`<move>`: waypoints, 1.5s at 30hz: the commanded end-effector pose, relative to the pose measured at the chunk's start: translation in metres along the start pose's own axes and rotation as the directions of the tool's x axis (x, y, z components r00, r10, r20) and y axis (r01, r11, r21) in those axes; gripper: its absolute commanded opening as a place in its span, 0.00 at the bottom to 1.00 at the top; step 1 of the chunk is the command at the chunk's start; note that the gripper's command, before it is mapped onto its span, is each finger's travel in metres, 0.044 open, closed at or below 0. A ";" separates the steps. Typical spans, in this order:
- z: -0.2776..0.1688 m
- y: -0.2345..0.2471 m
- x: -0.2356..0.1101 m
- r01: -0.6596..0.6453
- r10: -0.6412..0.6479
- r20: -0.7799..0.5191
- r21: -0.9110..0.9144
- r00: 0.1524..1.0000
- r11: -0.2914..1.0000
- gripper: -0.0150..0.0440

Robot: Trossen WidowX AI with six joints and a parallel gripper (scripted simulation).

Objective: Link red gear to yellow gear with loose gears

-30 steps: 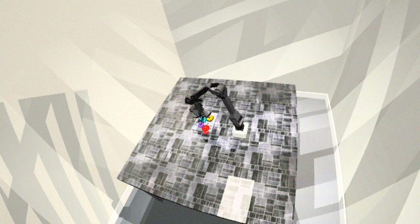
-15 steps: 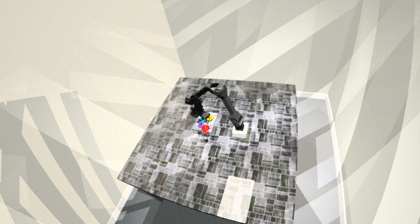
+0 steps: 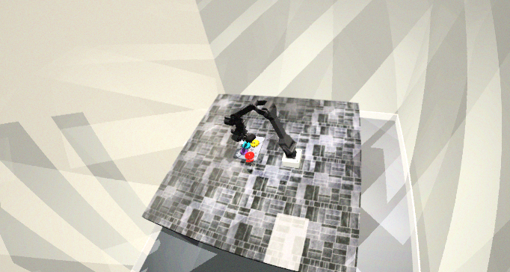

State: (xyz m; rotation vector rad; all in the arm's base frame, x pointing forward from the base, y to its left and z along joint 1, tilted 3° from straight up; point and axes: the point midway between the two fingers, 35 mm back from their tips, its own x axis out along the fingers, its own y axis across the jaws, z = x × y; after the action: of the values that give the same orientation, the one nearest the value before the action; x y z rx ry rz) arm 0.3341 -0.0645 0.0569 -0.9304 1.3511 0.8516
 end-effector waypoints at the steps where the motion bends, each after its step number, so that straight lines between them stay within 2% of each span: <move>1: 0.001 -0.004 -0.026 0.025 -0.025 0.006 -0.016 1.000 1.000 0.49; 4: 0.001 -0.003 -0.031 0.025 -0.025 0.006 -0.019 1.000 0.999 0.49; 5: 0.001 -0.003 -0.026 0.020 -0.020 0.005 -0.011 1.000 1.000 0.54; 9: -0.001 0.002 -0.071 0.020 -0.019 0.005 -0.011 1.000 1.000 0.71; 15: -0.001 0.003 -0.074 0.019 -0.019 0.005 -0.011 1.000 1.000 0.98; 16: -0.001 0.003 -0.074 0.019 -0.019 0.005 -0.011 1.000 1.000 1.00; 45: -0.001 0.003 -0.074 0.019 -0.019 0.005 -0.011 1.000 1.000 1.00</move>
State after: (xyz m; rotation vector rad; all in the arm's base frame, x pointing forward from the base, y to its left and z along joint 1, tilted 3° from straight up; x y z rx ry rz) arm 0.3278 -0.0623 0.1301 -0.9511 1.3308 0.8485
